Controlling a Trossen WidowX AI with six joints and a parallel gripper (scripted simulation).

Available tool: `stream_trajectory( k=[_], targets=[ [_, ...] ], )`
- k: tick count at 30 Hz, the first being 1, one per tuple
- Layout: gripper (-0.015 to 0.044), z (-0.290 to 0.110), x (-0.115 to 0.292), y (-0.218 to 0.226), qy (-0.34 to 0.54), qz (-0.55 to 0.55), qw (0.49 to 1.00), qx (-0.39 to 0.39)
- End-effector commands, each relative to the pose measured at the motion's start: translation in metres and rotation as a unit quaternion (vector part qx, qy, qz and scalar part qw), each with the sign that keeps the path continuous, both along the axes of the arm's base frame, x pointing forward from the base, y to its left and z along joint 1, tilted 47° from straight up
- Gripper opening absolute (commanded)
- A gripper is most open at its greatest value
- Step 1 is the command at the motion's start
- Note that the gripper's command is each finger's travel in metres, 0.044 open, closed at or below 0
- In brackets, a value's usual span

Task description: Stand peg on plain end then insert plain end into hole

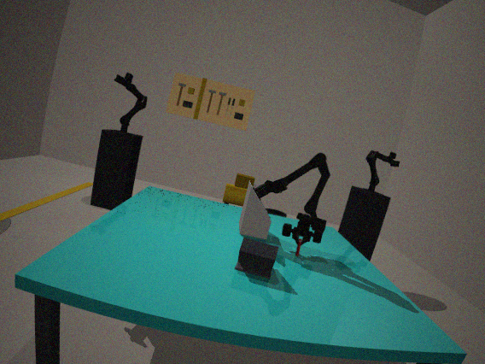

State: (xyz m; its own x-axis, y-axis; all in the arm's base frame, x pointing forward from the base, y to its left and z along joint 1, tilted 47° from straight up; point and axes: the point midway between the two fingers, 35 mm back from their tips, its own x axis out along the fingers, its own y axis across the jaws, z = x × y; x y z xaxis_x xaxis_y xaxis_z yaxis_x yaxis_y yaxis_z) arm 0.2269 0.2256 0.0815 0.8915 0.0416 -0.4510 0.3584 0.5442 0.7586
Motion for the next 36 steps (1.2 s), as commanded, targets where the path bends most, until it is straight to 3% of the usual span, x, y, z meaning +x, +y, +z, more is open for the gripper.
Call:
stream_trajectory(
  k=[1, 36],
  targets=[
    [0.0049, -0.001, 0.0, 0.002, 0.0, 0.0, 1.0, 0.0],
    [0.0049, 0.01, 0.003, 0.014, -0.022, -0.007, 1.0, 0.001]
  ],
)
